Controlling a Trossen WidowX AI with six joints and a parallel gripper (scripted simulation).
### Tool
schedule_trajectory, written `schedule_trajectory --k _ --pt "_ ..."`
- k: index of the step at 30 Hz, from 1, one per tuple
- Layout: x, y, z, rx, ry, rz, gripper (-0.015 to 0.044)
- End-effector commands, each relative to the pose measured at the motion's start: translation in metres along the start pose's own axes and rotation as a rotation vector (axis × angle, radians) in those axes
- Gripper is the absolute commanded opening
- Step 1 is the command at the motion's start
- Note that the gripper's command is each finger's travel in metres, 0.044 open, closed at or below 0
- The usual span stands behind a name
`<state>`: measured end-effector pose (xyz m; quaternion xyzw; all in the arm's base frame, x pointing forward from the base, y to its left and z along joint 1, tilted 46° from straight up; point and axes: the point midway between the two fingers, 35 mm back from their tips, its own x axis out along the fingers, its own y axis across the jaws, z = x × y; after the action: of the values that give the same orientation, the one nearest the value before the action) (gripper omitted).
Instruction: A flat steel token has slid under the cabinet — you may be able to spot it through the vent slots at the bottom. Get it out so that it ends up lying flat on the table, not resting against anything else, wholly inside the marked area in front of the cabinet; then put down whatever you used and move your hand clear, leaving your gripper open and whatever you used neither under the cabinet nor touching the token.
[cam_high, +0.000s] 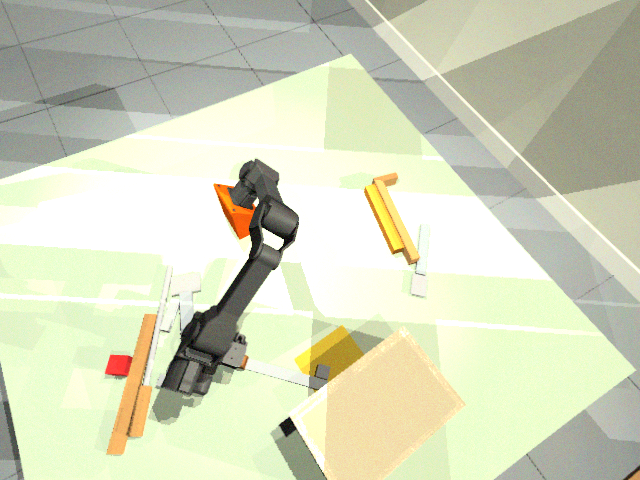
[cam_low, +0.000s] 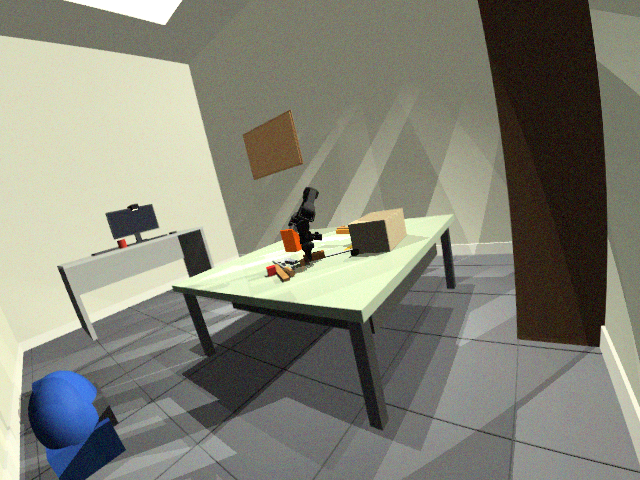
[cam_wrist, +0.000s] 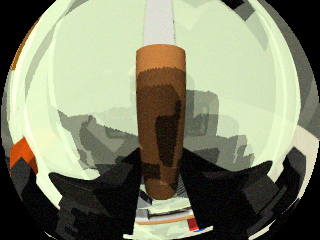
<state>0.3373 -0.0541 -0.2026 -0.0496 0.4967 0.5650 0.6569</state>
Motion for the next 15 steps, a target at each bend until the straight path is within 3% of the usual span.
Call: schedule_trajectory --k 1,15 --pt "0.001 0.000 -0.012 0.002 -0.002 0.000 0.0000" --pt "-0.006 0.000 -0.019 0.004 0.000 -0.001 0.0000"
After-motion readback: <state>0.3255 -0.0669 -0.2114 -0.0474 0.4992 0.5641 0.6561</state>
